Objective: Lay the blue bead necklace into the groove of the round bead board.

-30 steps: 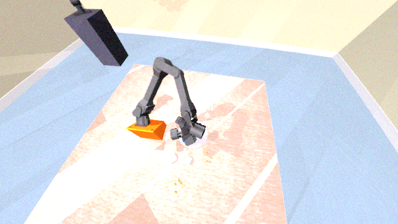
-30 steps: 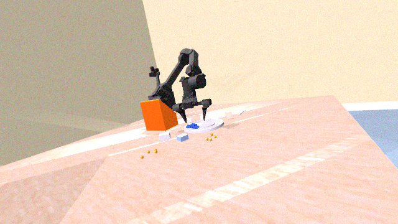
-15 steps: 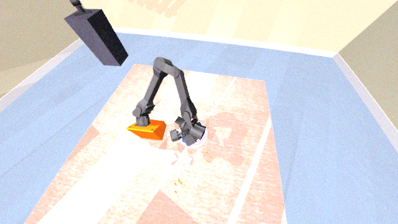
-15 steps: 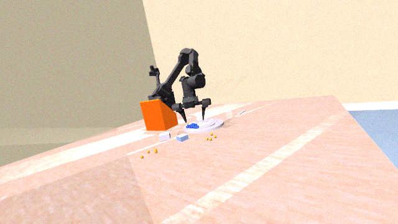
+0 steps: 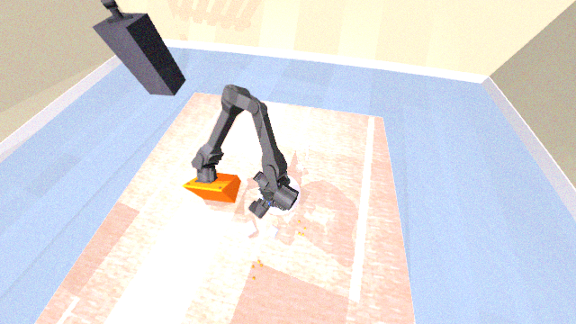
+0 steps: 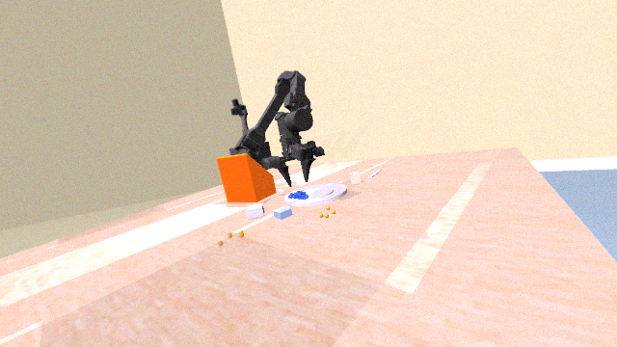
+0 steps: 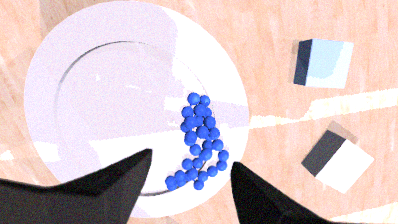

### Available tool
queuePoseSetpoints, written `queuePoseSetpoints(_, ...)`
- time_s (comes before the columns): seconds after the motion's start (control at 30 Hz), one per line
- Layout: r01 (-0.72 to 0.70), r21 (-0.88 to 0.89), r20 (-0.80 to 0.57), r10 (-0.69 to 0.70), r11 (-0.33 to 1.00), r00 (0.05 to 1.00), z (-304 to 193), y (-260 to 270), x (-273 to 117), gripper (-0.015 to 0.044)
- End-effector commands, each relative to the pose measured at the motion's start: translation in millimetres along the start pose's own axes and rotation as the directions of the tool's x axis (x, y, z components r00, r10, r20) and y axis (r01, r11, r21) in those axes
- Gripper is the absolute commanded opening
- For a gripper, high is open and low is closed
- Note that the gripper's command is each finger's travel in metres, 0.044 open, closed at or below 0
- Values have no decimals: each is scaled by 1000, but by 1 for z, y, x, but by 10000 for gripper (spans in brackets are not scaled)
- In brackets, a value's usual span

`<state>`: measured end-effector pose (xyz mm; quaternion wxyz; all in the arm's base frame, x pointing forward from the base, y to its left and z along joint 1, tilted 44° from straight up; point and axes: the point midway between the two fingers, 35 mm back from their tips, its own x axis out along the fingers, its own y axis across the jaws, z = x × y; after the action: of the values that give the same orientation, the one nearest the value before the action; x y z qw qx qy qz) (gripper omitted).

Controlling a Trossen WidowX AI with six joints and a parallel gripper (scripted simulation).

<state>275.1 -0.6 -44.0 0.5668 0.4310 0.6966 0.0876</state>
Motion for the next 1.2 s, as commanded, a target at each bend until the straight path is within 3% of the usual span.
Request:
queuePoseSetpoints(0.0,7,-217,12,-4,976,1000,10,-5,-10,250)
queuePoseSetpoints(1.17,6,-216,12,-3,976,1000,11,-5,23,250)
